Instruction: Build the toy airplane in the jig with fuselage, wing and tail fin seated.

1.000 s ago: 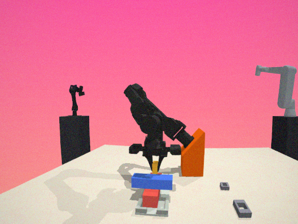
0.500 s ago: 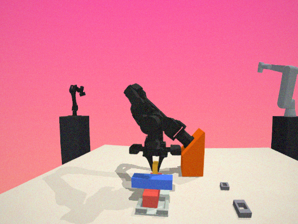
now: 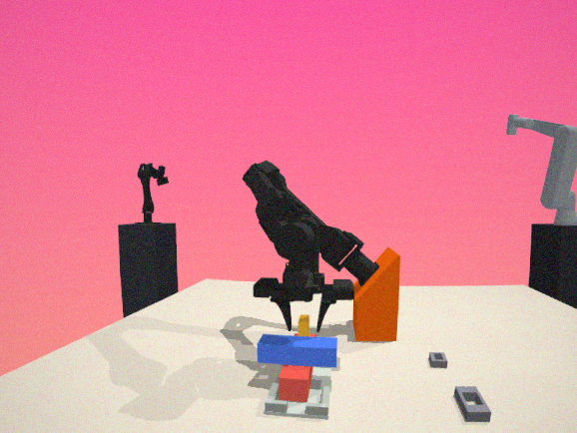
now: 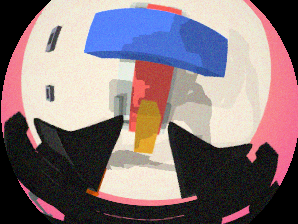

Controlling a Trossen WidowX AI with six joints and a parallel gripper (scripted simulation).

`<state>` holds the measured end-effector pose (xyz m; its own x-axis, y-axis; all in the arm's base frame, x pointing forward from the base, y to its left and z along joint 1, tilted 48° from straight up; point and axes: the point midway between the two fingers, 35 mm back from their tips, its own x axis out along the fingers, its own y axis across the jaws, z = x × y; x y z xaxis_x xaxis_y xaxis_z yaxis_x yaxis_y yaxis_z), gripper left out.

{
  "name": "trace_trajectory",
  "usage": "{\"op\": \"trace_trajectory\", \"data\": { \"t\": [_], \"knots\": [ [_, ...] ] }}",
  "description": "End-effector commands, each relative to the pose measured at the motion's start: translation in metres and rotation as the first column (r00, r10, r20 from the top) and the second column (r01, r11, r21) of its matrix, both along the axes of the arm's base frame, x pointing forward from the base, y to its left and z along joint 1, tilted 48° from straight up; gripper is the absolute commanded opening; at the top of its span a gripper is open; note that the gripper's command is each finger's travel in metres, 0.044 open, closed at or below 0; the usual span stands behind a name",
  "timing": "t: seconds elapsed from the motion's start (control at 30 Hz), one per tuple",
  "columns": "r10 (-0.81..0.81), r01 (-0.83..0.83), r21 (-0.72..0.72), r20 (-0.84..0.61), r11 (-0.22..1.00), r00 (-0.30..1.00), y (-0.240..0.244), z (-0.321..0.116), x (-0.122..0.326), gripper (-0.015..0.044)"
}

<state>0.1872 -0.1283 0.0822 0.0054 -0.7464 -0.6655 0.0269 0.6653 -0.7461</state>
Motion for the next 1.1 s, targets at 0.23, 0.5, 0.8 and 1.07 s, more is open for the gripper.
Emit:
{"op": "trace_trajectory", "data": {
  "t": [0.23,0.5,0.8,1.07],
  "knots": [
    [-0.006,0.006,0.008,-0.003,1.000,1.000,0.064,0.054,0.002,0.0260],
    [-0.006,0.006,0.003,-0.003,1.000,1.000,0.071,0.057,0.003,0.0260],
    [-0.006,0.006,0.003,-0.003,1.000,1.000,0.071,0.058,0.002,0.0260],
    [-0.006,0.006,0.003,-0.003,1.000,1.000,0.070,0.058,0.002,0.0260]
  ]
}}
